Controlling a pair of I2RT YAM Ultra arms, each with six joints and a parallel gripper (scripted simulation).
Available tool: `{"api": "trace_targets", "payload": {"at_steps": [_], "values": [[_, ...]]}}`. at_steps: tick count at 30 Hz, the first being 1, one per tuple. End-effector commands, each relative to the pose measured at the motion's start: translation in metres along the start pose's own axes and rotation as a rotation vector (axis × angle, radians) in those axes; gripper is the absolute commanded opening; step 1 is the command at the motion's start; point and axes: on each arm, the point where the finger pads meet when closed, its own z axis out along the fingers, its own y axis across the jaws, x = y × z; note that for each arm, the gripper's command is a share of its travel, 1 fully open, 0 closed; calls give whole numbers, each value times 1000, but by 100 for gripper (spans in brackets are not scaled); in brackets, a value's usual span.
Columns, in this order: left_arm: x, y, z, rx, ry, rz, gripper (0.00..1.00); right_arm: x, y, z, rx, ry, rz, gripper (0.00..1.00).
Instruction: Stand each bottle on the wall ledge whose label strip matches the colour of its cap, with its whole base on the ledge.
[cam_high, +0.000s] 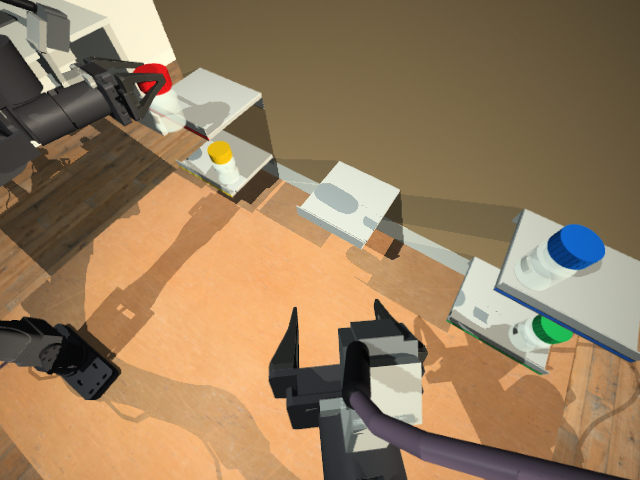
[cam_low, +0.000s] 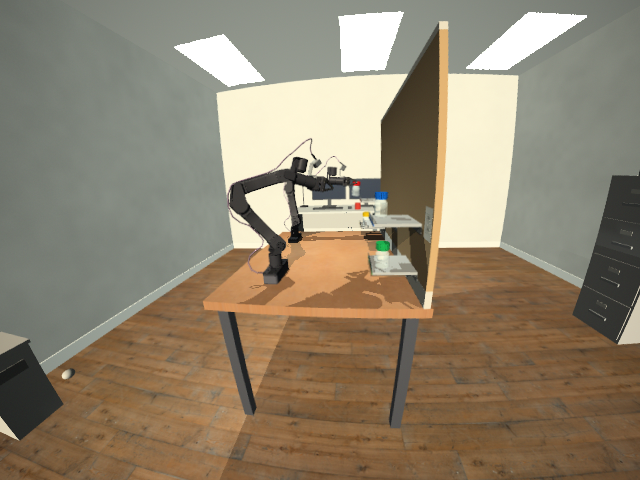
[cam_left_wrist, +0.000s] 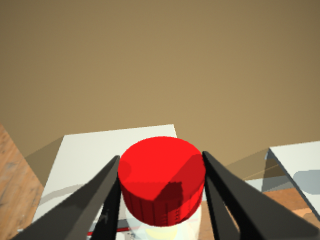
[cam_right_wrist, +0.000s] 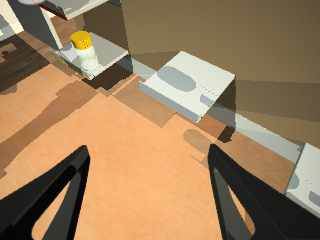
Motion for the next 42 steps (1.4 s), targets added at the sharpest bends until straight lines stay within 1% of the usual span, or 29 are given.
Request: {"api": "trace_targets", "payload": {"at_steps": [1,3,8,10,12,14,15,20,21,29,32,34,35,40,42], "values": [[-33,3,-11,-111,-120,-12,49,-18,0,-12,6,-52,0,87],[-37,-1,-12,-112,-130,-13,49,-18,0,-12,6,-52,0,87],[-31,-7,-11,-90,-112,-10,49,-18,0,-12,6,-52,0,87],[-38,-7,-11,-90,-142,-8,49,-18,0,-12,6,-52,0,87],[-23,-7,-9,-90,-106,-9,49,-18,0,-12,6,-52,0,87],[-21,-7,-9,-90,-101,-10,49,-18,0,-12,6,-52,0,87],[-26,-7,-10,-90,-112,-9,49,-18,0,-12,6,-52,0,87],[-26,-7,-10,-90,-112,-9,49,-18,0,-12,6,-52,0,87],[-34,-6,-12,-99,-123,-9,49,-18,0,-12,6,-52,0,87],[-46,-4,-14,-97,-101,-10,49,-18,0,-12,6,-52,0,87],[-54,-4,-14,-96,-131,-9,49,-18,0,-12,6,-52,0,87],[-55,-4,-13,-96,-136,-9,49,-18,0,-12,6,-52,0,87],[-52,-3,-8,-96,-130,-9,49,-18,0,-12,6,-52,0,87],[-56,-2,5,-96,-148,-9,49,-18,0,-12,6,-52,0,87],[-56,-2,5,-96,-148,-9,49,-18,0,-12,6,-52,0,87]]}}
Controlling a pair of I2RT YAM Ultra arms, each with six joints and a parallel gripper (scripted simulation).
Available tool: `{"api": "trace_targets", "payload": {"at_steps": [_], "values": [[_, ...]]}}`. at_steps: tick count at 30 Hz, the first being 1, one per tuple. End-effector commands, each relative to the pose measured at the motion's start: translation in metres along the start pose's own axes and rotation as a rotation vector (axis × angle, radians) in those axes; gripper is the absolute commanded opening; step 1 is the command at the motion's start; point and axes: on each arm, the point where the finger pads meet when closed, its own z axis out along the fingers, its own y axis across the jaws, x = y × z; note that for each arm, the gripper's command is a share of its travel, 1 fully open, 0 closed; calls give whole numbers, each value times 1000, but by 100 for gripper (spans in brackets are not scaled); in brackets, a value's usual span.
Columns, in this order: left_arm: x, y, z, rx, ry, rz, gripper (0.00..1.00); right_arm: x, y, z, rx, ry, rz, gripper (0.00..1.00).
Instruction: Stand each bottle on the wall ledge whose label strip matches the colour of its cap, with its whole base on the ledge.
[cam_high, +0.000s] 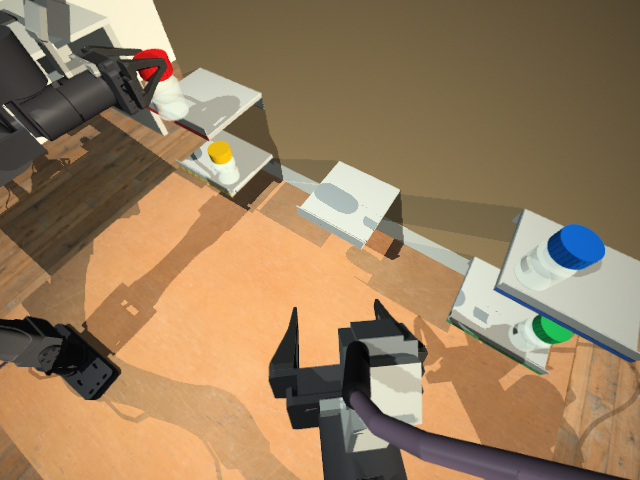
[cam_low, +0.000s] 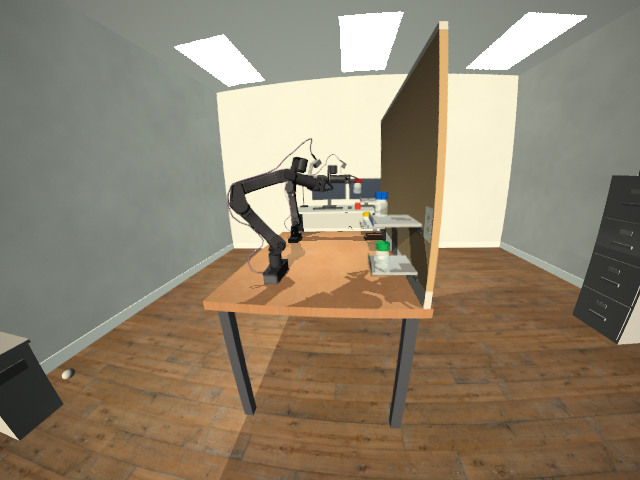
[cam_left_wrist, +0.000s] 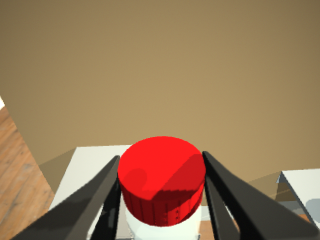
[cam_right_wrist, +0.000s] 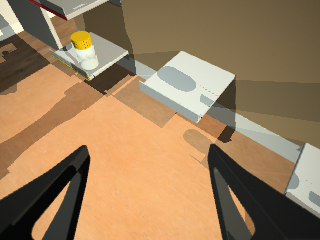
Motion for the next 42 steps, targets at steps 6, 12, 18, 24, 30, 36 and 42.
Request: {"api": "trace_targets", "payload": {"at_steps": [6,12,18,24,30,36,42], "values": [[-33,1,23,-7,-94,-7,49,-18,0,-12,6,-52,0,87],[-39,1,44,-7,-122,-8,49,-18,0,-12,6,-52,0,87],[-40,2,55,-8,-130,-8,49,-18,0,-12,6,-52,0,87],[-40,2,61,-8,-130,-8,49,-18,0,-12,6,-52,0,87],[-43,2,59,-8,-136,-8,49,-18,0,-12,6,-52,0,87],[-43,2,59,-8,-136,-8,49,-18,0,-12,6,-52,0,87],[-48,2,54,-8,-172,-9,49,-18,0,-12,6,-52,0,87]]}}
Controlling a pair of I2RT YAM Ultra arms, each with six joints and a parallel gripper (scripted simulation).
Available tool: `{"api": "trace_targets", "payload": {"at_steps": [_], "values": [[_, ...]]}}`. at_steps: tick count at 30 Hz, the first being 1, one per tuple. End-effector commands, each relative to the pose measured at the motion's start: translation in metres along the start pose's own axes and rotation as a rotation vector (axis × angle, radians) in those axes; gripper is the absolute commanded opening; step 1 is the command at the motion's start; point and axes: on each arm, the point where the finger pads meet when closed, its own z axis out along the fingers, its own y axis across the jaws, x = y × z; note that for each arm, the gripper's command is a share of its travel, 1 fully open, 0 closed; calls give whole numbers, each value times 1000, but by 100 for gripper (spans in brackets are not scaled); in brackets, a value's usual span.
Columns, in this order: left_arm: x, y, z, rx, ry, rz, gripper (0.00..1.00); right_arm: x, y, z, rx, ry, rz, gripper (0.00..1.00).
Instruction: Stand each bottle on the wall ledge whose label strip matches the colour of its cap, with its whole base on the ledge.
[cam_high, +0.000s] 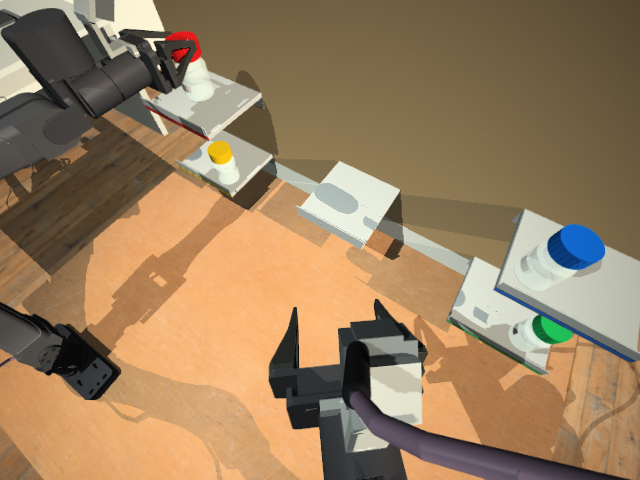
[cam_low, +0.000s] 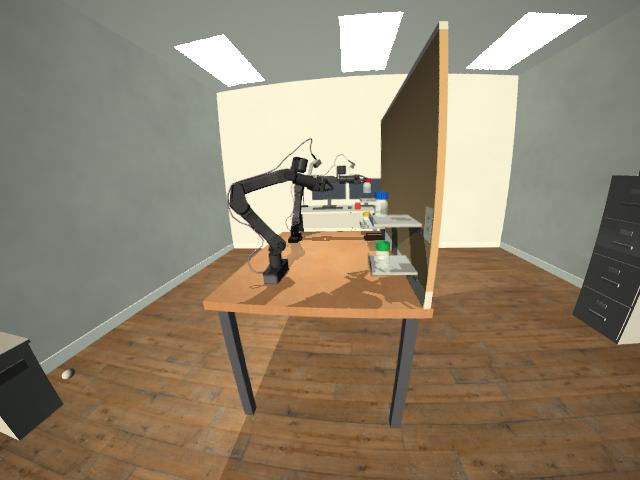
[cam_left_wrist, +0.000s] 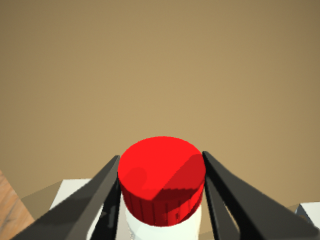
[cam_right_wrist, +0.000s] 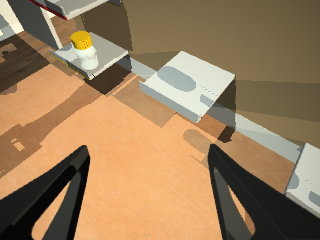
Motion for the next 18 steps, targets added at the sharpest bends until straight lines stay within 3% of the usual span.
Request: {"api": "trace_targets", "payload": {"at_steps": [1,4,7,11,14,18], "values": [[-45,3,-10,-8,-145,-9,49,-18,0,-12,6,-52,0,87],[-30,4,-9,-9,-152,-9,49,-18,0,-12,6,-52,0,87],[-11,4,-7,-11,-82,-9,49,-18,0,-12,6,-52,0,87],[-21,4,-8,-10,-123,-9,49,-18,0,-12,6,-52,0,87],[1,5,-6,-12,-98,-10,49,-18,0,-12,6,-52,0,87],[3,6,-6,-12,-125,-10,49,-18,0,-12,6,-52,0,87]]}}
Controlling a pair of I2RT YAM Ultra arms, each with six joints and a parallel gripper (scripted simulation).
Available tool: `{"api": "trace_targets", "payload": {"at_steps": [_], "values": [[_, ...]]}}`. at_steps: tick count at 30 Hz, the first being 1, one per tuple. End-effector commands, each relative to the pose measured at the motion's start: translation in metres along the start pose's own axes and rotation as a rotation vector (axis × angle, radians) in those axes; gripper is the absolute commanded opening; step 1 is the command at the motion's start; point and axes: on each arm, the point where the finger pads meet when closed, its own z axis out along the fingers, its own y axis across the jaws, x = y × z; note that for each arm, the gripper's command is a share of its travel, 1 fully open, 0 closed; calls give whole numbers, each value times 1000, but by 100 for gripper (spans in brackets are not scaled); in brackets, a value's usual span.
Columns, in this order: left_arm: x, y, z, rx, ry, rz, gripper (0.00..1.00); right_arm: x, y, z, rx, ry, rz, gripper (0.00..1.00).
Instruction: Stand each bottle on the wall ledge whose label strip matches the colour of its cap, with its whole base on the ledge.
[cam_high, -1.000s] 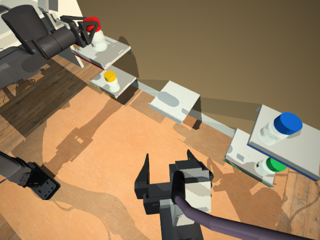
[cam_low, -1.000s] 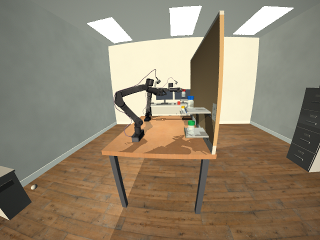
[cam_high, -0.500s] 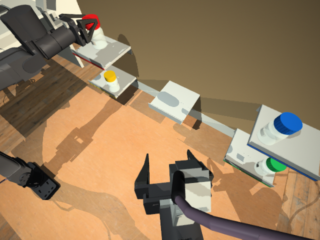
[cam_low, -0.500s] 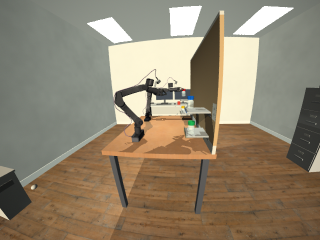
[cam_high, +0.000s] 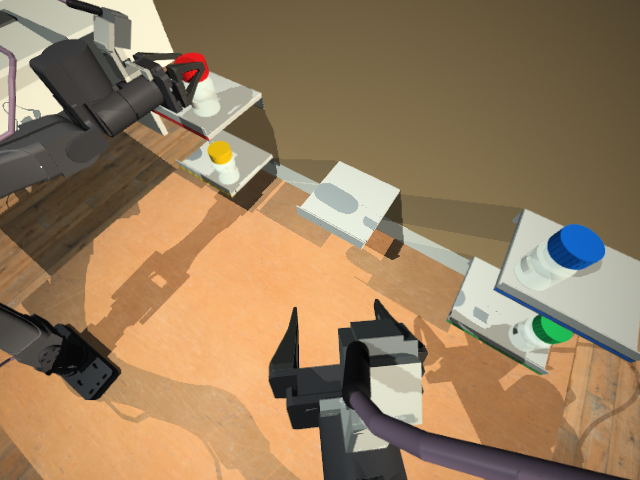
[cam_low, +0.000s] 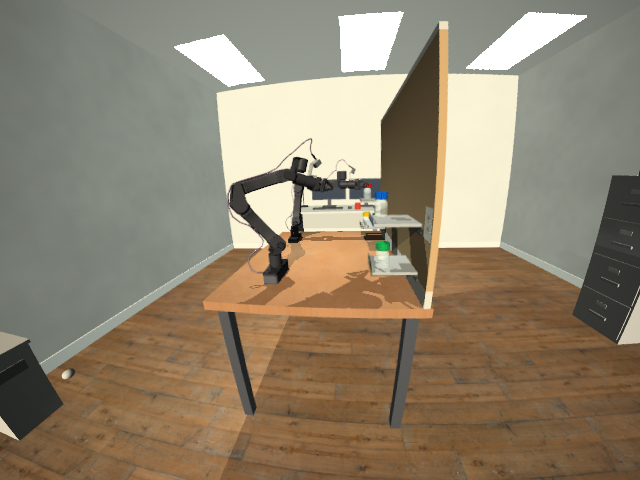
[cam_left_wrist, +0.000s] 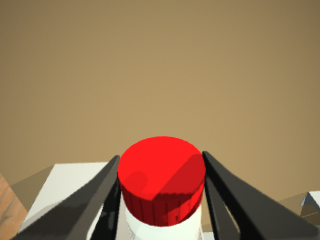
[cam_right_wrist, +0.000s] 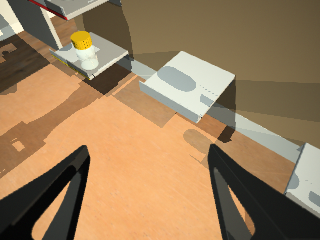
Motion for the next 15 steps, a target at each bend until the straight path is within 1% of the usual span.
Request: {"api": "trace_targets", "payload": {"at_steps": [1,4,5,15], "values": [[-25,6,-5,-12,-114,-10,49,-18,0,-12,6,-52,0,87],[-12,6,-4,-13,-82,-10,49,-18,0,-12,6,-52,0,87],[-17,6,-4,-13,-92,-10,49,-18,0,-12,6,-52,0,87],[-17,6,-4,-13,-92,-10,49,-18,0,-12,6,-52,0,87]]}}
